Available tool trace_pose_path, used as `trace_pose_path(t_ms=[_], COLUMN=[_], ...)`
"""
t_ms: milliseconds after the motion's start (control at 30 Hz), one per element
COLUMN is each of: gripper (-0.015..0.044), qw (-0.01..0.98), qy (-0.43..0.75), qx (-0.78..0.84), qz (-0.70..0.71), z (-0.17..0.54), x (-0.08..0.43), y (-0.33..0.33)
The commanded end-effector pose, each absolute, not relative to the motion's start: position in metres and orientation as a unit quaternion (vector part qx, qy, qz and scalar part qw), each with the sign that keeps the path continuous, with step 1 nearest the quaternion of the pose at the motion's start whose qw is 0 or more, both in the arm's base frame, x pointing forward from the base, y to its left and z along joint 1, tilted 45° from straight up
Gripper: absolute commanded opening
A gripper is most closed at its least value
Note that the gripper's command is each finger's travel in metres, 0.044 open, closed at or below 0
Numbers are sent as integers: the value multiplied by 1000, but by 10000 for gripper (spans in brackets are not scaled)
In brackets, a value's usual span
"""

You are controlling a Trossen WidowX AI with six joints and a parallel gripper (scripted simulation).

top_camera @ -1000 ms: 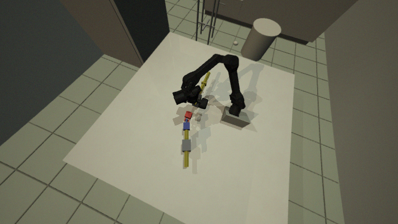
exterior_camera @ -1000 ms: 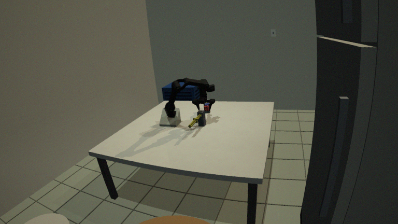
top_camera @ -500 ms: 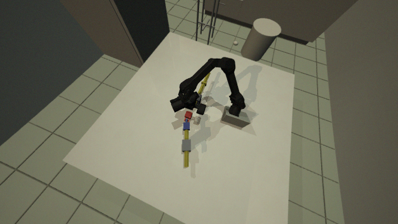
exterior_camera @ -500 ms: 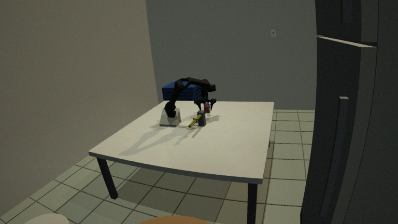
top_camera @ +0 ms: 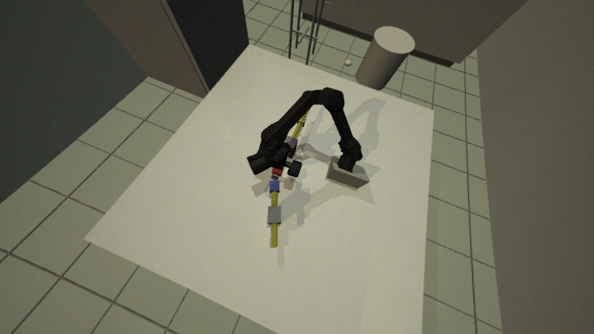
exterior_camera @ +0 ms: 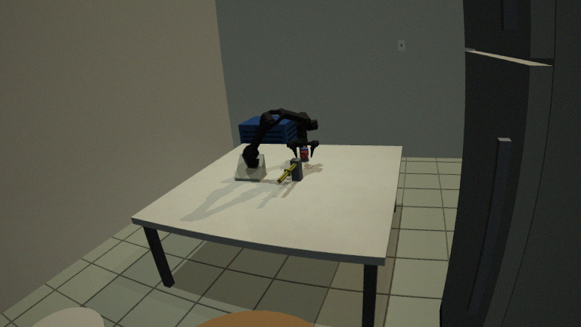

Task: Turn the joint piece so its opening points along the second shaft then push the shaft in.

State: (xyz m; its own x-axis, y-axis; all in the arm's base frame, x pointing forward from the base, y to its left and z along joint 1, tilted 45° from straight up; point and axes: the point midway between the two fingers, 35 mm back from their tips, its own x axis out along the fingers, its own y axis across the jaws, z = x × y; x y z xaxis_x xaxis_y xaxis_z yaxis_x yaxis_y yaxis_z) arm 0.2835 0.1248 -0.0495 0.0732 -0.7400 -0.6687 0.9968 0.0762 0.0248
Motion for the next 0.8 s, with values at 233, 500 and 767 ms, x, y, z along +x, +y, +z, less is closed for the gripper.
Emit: trace_pose_path(t_ms=[233,500,767], gripper=[440,335,182], qw=[686,686,686], qy=[255,255,255], qx=[247,247,247], qz=[-635,-635,-635], z=[-64,-67,-67], x=[284,284,284], y=[109,106,106])
